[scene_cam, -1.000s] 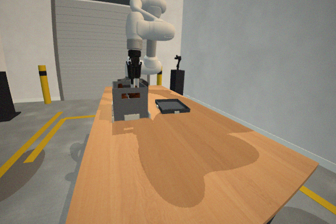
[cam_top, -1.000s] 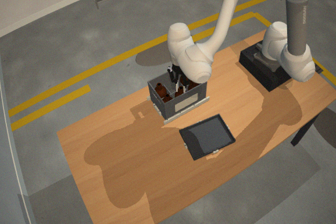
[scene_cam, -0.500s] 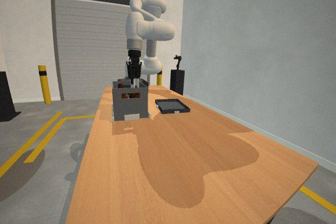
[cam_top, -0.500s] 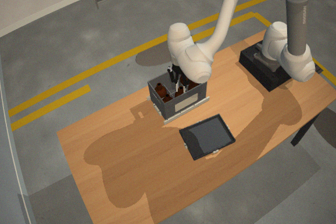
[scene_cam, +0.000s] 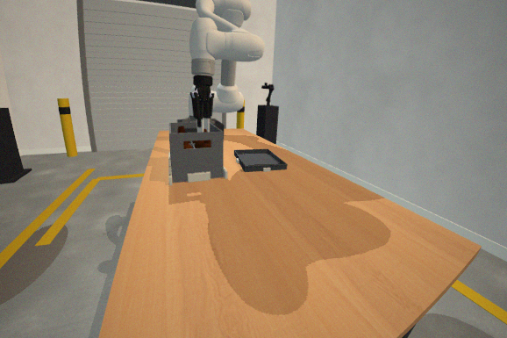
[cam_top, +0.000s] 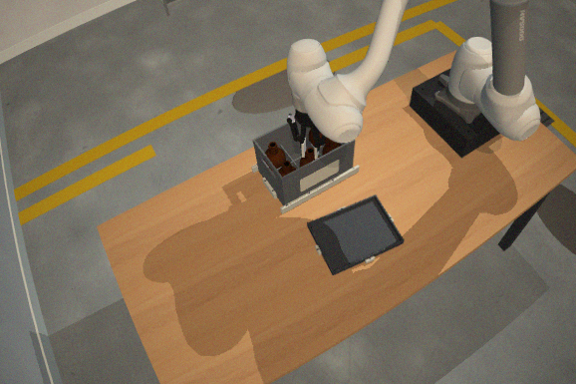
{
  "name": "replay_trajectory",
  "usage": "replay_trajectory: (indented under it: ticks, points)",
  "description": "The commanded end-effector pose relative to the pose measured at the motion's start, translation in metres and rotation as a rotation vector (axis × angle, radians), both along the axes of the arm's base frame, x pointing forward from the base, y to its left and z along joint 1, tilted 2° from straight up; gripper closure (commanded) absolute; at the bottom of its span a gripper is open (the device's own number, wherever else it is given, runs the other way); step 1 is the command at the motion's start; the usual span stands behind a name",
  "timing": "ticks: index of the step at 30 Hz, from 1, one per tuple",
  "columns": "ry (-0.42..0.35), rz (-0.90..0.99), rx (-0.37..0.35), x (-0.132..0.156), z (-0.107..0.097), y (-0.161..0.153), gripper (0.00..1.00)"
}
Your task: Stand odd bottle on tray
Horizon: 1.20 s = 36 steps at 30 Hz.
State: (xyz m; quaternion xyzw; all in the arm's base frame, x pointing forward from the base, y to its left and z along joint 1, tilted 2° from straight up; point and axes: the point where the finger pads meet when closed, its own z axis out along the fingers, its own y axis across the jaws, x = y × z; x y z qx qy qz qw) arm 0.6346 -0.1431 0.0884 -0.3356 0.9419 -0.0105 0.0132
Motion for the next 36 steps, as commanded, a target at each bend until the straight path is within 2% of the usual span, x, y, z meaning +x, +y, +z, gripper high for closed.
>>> replay_trajectory:
  ticks: [1, 24, 25, 36]
  points:
    - [0.003, -0.002, -0.002, -0.0013, -0.0029, 0.0016, 1.00]
    - [0.003, -0.002, -0.002, -0.0013, -0.0029, 0.0016, 1.00]
    - [0.003, -0.002, -0.002, -0.0013, -0.0029, 0.0016, 0.62]
    - [0.003, -0.002, -0.002, -0.0013, -0.0029, 0.0016, 0.62]
